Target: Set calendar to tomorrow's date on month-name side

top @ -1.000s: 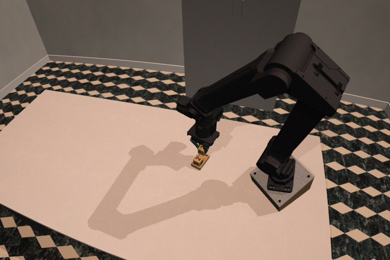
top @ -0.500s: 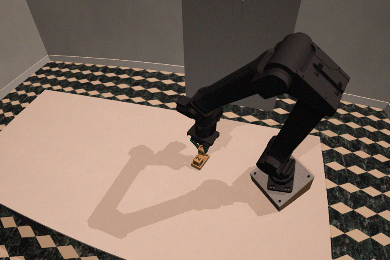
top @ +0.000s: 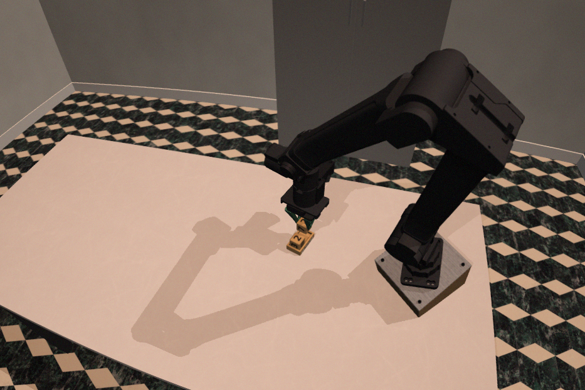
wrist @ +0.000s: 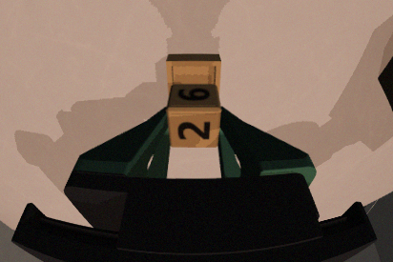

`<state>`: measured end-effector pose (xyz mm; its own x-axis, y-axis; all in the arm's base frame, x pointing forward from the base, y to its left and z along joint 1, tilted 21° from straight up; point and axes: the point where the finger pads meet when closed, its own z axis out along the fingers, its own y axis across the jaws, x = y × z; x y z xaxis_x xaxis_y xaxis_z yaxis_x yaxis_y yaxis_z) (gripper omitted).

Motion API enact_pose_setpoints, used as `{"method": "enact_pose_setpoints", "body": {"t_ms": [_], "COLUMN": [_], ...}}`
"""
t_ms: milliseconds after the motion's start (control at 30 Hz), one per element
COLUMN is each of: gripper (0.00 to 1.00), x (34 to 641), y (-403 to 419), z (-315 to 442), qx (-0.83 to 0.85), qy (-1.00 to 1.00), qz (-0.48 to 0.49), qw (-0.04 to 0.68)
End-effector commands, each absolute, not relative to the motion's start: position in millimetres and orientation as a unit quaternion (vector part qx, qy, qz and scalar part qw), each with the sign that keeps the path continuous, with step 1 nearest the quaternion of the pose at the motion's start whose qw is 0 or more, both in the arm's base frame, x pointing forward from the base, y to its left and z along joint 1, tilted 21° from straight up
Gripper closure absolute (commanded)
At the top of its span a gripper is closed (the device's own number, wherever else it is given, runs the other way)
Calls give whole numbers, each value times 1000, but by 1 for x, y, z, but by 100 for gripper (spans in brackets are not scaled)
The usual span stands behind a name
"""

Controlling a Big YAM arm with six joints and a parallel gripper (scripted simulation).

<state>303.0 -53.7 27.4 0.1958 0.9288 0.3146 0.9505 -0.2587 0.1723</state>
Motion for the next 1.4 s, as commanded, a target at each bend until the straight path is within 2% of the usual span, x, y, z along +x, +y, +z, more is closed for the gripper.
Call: {"method": "enact_pose_setpoints", "body": {"t_ms": [0,1367], "gripper": [74,74], "x": [311,316], "y": [-52,-54], "z": [28,32], "qx": [-771,-770], "qy": [-611,-611], "qz": [-179,-182], "qw": [28,24]}}
